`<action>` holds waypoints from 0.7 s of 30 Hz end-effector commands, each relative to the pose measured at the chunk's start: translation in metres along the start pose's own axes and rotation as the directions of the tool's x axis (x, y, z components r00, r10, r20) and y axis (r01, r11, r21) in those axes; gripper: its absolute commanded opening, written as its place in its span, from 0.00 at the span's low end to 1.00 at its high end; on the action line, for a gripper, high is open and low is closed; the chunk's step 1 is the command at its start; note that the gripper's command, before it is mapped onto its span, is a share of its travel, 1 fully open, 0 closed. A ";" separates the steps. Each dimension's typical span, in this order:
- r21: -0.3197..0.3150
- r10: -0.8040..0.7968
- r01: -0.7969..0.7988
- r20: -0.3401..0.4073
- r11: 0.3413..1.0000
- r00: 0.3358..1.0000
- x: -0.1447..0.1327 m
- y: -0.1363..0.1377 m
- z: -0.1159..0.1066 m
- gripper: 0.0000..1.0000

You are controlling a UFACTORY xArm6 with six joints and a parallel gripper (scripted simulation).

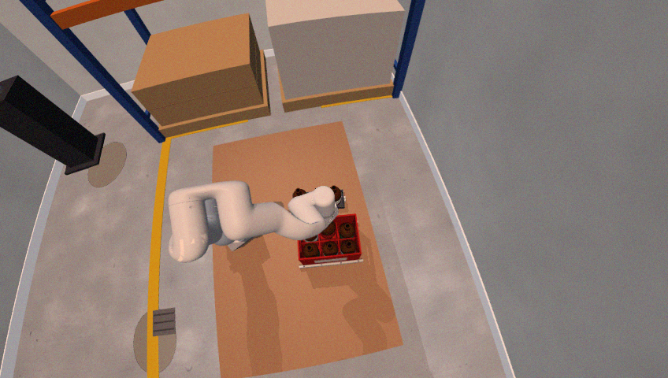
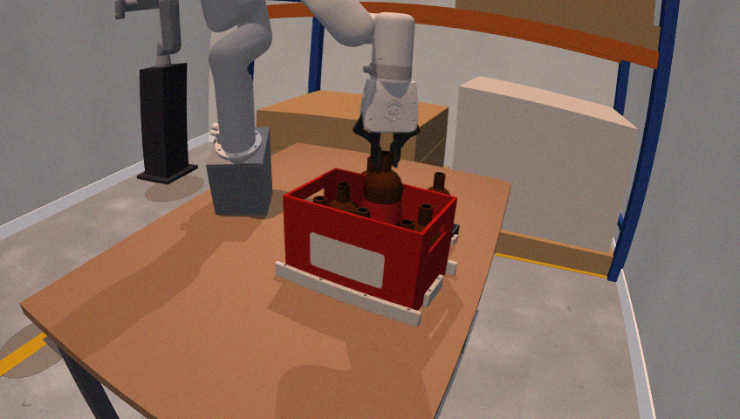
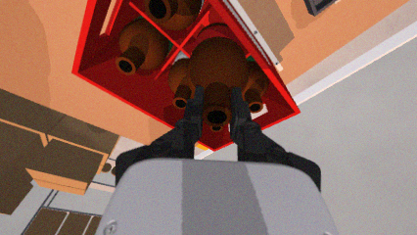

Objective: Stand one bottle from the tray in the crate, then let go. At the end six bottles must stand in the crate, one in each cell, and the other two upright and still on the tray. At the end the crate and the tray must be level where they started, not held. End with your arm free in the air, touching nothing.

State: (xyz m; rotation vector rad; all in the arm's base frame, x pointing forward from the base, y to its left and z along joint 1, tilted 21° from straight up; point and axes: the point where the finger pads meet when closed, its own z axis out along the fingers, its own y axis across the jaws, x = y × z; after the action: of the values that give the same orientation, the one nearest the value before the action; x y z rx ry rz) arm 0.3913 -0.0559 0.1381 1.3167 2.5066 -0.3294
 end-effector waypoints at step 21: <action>-0.003 0.001 -0.001 0.002 1.000 1.000 -0.001 0.001 0.020 0.00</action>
State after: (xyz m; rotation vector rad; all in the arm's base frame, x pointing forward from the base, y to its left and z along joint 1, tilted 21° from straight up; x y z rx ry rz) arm 0.3942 -0.0623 0.1199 1.3168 2.5067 -0.3295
